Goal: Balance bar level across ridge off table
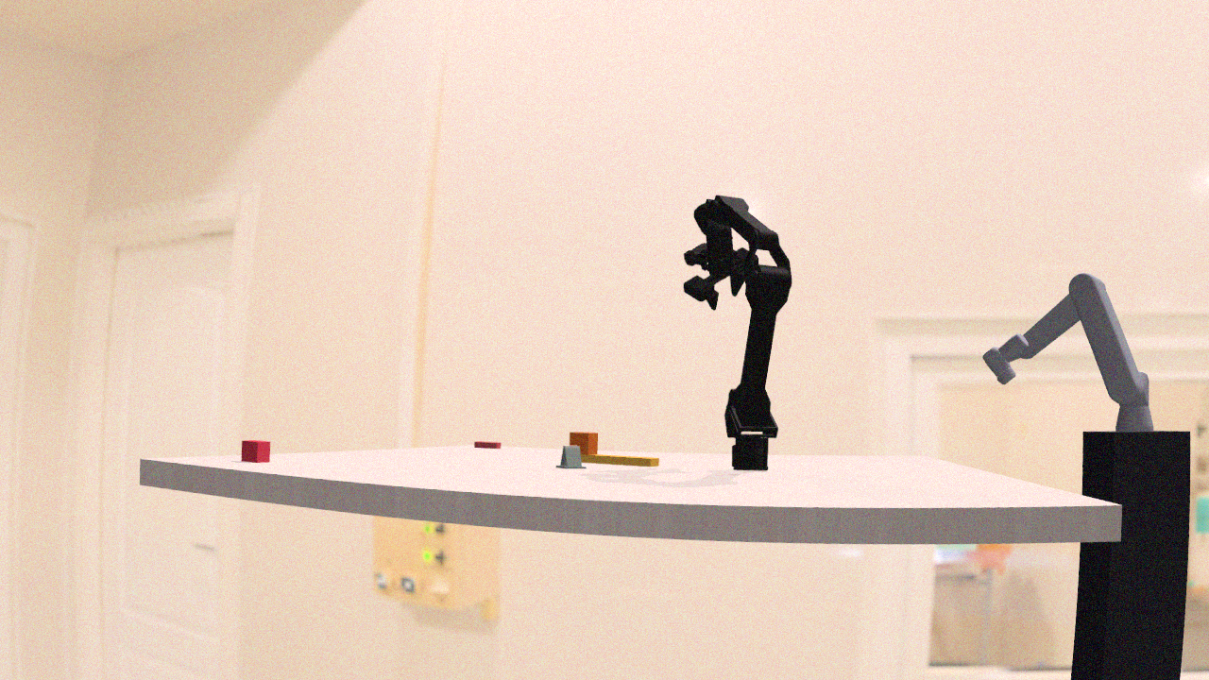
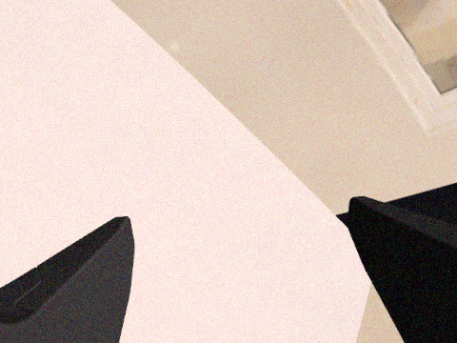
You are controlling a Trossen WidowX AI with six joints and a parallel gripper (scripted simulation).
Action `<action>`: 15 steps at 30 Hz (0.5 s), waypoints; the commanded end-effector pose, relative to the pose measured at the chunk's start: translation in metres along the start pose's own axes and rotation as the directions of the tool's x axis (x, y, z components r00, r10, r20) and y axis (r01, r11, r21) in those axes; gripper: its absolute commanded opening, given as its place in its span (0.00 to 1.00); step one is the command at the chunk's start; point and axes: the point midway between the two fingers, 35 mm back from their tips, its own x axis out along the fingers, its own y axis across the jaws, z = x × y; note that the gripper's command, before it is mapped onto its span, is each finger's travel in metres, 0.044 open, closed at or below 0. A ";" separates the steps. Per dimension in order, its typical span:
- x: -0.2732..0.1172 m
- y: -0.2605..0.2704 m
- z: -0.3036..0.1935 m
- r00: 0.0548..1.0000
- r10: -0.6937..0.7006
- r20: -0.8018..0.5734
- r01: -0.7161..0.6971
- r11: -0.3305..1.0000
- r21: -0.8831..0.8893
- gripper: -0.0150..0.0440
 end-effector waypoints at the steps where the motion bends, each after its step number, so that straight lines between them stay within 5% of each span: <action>1: 0.010 0.021 0.008 0.998 0.064 0.002 -0.063 0.982 -0.178 0.79; 15: 0.027 0.086 0.023 0.970 0.241 -0.019 -0.190 0.713 -0.674 0.79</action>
